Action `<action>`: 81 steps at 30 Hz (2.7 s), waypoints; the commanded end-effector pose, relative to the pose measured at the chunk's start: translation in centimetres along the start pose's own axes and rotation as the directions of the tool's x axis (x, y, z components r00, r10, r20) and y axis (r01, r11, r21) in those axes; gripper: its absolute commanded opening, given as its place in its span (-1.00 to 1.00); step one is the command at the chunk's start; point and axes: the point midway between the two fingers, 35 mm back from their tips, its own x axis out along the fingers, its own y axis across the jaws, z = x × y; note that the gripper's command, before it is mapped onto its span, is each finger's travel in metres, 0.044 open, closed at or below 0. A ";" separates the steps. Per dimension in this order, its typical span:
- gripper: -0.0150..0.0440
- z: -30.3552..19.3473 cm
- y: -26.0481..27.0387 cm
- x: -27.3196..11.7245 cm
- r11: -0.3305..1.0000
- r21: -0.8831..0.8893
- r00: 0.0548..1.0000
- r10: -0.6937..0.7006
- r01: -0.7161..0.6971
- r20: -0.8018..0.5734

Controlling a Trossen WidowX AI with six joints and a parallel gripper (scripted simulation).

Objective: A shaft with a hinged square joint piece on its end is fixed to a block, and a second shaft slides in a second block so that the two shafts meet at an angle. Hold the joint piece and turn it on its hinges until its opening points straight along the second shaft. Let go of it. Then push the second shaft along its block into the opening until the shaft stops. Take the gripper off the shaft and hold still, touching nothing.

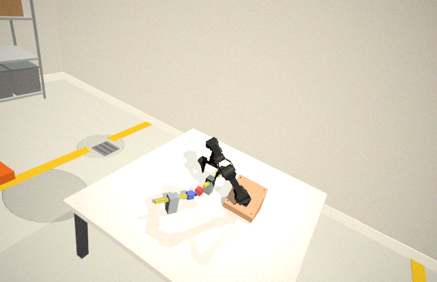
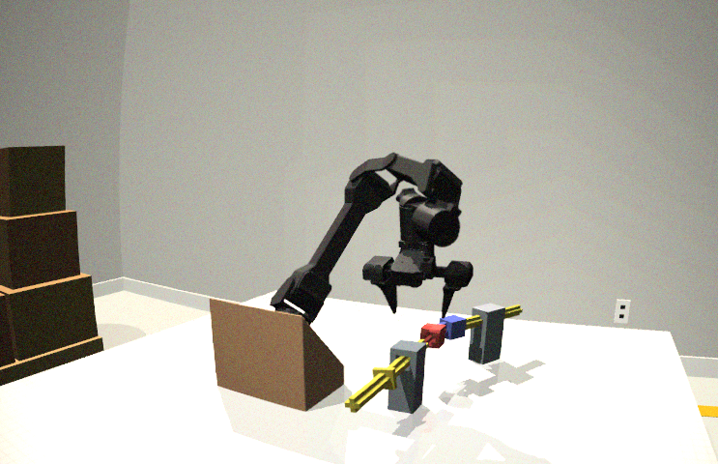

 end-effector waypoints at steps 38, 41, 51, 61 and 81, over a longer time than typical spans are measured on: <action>1.00 14.0 0.6 -2.6 0.611 -0.787 0.994 0.000 0.084 0.106; 1.00 15.5 0.4 -2.8 0.528 -0.843 0.993 -0.002 0.101 0.118; 1.00 20.5 -0.7 -3.4 0.219 -0.963 0.988 -0.012 0.154 0.155; 1.00 22.7 -1.4 -3.5 0.071 -0.983 0.985 -0.017 0.171 0.170; 1.00 23.6 -1.5 -1.1 0.598 -0.793 0.984 0.037 0.117 0.174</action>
